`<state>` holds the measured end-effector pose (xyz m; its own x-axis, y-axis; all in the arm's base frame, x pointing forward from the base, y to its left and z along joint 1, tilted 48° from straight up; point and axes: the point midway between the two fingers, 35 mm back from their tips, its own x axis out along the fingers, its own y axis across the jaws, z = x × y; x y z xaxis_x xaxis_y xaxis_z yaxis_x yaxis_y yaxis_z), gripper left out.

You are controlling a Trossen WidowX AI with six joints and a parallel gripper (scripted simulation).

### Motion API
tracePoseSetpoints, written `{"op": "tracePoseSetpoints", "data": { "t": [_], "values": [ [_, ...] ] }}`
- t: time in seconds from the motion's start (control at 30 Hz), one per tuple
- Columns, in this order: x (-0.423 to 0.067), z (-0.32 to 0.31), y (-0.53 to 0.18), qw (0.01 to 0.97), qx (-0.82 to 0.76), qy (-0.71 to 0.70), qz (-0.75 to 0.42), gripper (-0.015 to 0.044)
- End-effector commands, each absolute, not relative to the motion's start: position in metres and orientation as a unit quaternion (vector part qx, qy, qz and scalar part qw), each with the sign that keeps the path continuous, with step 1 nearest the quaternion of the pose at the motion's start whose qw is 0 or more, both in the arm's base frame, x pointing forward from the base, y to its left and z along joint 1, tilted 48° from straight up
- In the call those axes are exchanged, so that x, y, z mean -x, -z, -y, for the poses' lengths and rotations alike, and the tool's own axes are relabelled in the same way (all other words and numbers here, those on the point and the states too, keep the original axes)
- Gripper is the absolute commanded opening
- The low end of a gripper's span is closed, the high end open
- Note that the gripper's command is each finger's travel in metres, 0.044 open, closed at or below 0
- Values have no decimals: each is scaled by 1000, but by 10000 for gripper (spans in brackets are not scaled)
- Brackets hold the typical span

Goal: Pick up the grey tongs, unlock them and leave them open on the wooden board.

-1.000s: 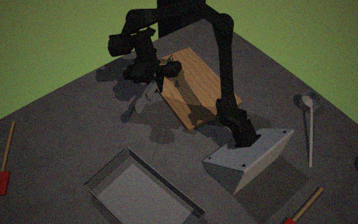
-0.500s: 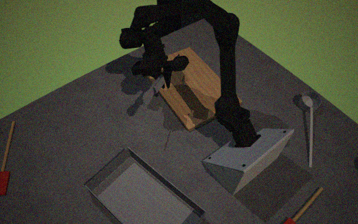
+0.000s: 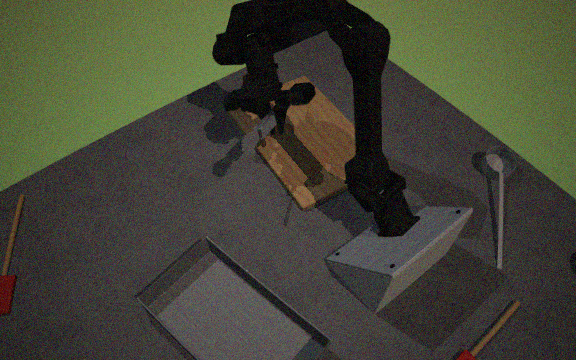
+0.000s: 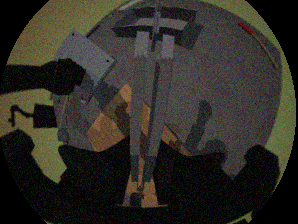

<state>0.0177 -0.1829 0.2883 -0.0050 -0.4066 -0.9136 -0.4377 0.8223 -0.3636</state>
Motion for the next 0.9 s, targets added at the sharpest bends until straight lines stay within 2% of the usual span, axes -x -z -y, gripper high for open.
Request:
{"op": "tracePoseSetpoints", "data": {
  "t": [0.0,0.87],
  "values": [
    [-11,179,-291,641,306,-7,-703,-150],
    [26,163,-305,628,359,25,-690,-150]
  ]
}}
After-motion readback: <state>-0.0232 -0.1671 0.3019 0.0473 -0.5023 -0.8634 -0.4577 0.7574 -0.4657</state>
